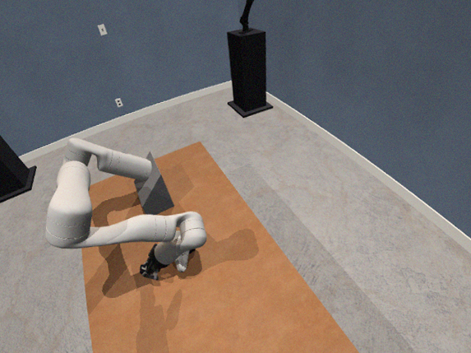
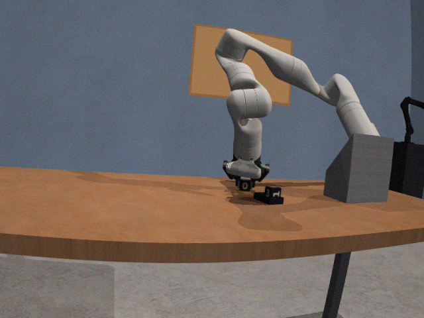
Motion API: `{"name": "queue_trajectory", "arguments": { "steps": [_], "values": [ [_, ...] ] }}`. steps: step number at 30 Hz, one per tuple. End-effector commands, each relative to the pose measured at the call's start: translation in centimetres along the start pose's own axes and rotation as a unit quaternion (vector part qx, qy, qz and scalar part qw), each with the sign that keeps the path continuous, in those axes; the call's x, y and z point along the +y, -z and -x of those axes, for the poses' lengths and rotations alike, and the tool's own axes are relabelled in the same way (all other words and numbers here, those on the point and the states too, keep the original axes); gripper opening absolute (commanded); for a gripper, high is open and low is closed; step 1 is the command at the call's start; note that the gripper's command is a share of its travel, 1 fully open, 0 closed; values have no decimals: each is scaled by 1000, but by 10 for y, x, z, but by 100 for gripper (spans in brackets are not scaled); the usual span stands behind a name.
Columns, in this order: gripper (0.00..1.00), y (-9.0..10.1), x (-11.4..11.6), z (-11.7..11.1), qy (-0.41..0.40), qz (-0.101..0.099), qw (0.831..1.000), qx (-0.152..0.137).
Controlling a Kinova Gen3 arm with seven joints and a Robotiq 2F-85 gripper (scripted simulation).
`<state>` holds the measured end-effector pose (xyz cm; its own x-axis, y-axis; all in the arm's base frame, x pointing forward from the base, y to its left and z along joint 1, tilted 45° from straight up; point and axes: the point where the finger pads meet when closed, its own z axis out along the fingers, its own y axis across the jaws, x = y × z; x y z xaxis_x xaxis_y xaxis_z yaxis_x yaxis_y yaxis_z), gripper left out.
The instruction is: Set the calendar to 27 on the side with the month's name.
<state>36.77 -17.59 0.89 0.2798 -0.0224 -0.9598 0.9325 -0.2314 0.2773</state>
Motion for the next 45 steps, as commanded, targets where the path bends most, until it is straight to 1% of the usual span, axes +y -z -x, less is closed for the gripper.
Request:
{"name": "queue_trajectory", "arguments": {
  "steps": [1,25,29,36,38,45],
  "values": [
    [28,1,0,0,0,0,1000,0],
    [28,2,0,2,0,0,1000,0],
    [28,8,0,8,0,0,1000,0],
    [28,28,0,28,0,0,1000,0],
    [28,28,0,28,0,0,1000,0],
    [28,46,0,45,0,0,1000,0]
  ]
}}
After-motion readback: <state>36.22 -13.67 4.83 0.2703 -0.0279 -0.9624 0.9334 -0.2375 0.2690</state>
